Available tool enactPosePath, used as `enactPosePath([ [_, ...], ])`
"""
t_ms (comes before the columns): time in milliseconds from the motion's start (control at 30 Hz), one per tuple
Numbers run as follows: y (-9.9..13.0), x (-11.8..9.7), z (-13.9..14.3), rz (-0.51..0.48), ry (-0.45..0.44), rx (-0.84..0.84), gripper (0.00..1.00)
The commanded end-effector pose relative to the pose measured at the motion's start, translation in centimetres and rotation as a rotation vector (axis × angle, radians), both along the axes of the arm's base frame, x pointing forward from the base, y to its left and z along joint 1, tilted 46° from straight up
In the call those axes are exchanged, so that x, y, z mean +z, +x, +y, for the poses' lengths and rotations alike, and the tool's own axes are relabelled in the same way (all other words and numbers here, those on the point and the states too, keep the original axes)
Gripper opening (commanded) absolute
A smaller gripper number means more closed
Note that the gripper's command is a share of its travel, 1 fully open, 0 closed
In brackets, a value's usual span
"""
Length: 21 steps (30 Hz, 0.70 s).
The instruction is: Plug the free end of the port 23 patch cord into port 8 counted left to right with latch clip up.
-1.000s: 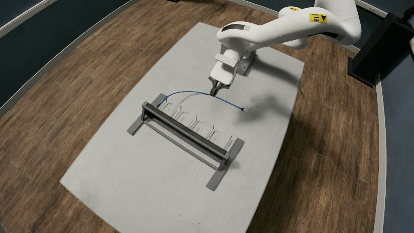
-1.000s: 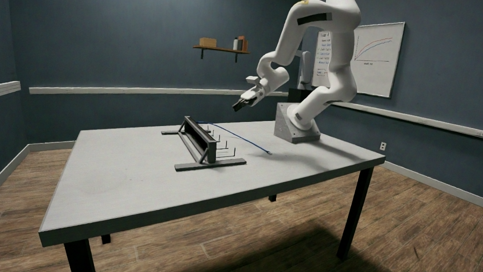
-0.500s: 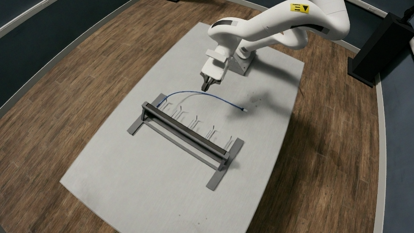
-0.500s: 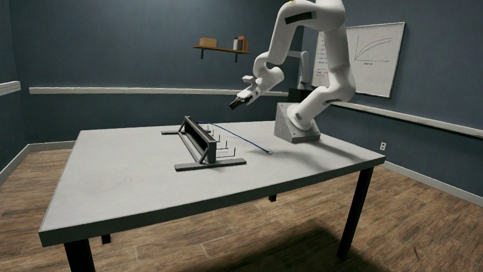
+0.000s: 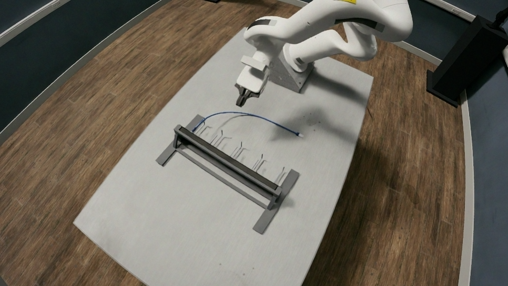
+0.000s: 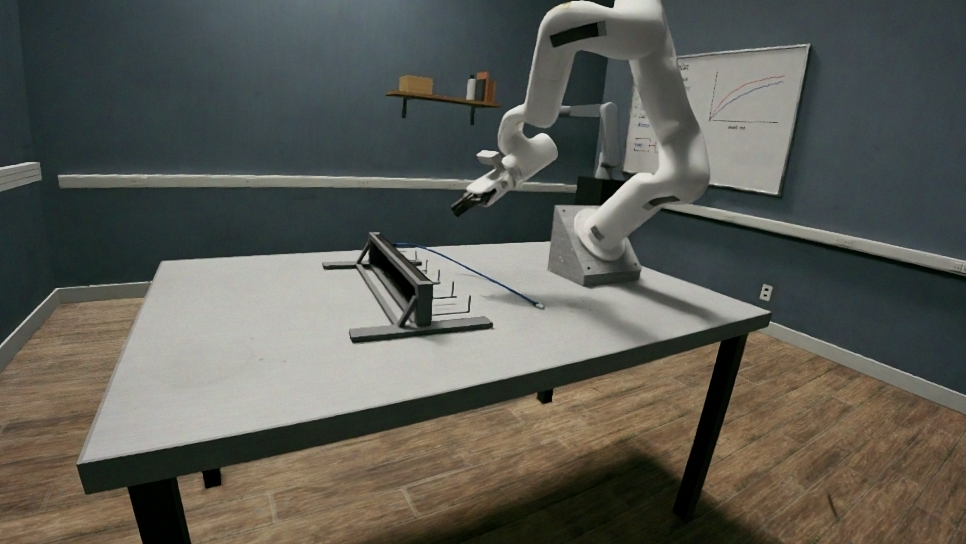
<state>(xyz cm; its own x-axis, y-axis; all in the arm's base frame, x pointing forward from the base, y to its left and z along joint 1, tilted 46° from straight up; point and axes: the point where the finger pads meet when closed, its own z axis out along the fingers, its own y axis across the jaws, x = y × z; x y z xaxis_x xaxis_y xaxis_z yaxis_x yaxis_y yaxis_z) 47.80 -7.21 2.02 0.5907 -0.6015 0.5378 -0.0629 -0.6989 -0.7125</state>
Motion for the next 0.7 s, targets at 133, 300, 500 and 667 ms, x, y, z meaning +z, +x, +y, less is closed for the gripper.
enactPosePath([
  [133, 0.1, -0.2, -0.2, -0.002, -0.001, 0.0, 0.0],
  [300, 0.2, -0.3, -0.2, -0.002, -0.001, 0.0, 0.0],
  [500, 1.0, -0.7, 0.2, -0.002, -0.001, 0.0, 0.0],
  [667, 2.0, -1.2, 0.7, -0.002, -0.001, 0.0, 0.0],
])
